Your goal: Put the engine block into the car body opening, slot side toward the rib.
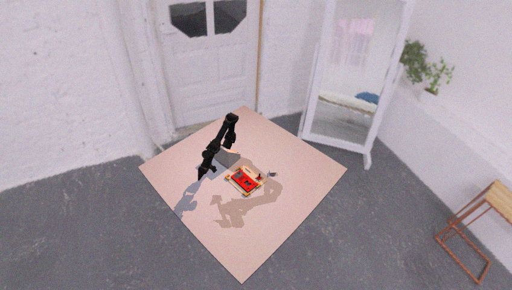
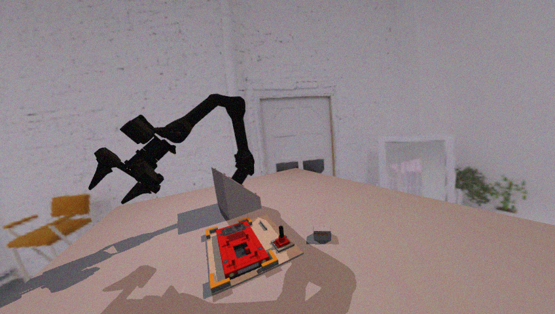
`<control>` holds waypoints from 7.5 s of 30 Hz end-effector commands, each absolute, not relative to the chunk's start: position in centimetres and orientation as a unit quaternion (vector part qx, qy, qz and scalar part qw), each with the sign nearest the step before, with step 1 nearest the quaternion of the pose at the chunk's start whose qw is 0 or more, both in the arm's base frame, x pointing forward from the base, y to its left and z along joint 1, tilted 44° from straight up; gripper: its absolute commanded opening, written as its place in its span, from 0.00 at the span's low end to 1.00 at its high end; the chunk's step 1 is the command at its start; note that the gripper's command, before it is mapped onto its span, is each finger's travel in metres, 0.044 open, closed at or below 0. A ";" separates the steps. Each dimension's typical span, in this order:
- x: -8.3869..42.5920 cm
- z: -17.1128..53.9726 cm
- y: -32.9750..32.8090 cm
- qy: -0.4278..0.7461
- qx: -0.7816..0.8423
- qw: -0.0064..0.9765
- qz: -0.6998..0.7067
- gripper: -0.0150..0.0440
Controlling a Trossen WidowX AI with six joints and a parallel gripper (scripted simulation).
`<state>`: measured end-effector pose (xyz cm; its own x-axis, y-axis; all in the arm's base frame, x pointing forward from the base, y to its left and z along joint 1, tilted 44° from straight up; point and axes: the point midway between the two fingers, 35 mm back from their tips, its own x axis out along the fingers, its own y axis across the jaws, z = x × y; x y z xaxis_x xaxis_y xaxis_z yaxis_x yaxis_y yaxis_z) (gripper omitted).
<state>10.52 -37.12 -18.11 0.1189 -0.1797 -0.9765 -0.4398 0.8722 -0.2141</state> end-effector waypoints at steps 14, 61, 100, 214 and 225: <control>23.8 -12.6 -33.7 0.605 -0.065 0.792 0.049 1.00; 42.2 10.0 -1.8 0.665 0.497 0.557 -0.015 1.00; 42.4 4.3 7.8 0.679 0.528 0.509 -0.029 1.00; 40.6 11.8 4.3 0.399 0.464 0.749 -0.254 0.25; 40.5 11.3 5.1 0.367 0.455 0.764 -0.272 0.25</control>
